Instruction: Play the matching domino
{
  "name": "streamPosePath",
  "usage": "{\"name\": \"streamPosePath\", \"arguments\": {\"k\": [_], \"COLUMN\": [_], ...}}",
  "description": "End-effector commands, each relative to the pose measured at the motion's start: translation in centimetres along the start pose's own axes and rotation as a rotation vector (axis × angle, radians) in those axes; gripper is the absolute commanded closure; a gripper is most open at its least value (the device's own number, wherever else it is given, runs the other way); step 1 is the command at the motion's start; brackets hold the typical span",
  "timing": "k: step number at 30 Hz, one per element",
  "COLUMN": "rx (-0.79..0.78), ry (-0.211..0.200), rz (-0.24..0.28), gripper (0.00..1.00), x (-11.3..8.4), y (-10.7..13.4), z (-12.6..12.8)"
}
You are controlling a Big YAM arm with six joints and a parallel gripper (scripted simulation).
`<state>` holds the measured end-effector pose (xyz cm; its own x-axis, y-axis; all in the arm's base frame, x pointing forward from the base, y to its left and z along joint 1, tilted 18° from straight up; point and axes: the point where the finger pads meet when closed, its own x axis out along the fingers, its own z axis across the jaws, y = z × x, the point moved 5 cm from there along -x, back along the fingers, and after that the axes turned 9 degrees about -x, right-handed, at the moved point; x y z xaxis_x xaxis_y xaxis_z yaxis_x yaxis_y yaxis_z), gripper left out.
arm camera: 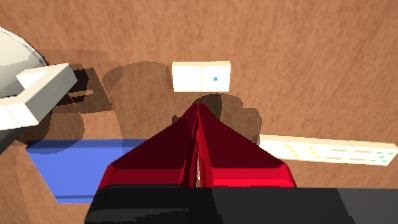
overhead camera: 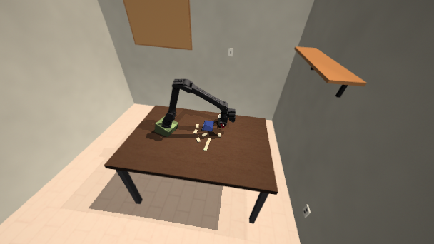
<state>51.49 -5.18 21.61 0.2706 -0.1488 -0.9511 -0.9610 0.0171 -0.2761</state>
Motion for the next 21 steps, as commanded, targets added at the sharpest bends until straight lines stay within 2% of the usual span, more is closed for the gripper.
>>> {"name": "streamPosePath", "arguments": {"k": [1, 8, 9, 21], "rx": [0.011, 0.011, 0.002, 0.002], "ry": [0.004, 0.004, 0.001, 0.001], "rz": [-0.094, -0.094, -0.007, -0.007], "gripper": [1.0, 1.0, 1.0, 1.0], "x": [-4.7, -4.7, -0.8, -0.8], "y": [-2.7, -2.7, -0.3, -0.3], "z": [0.0, 0.0, 0.0, 0.0]}}
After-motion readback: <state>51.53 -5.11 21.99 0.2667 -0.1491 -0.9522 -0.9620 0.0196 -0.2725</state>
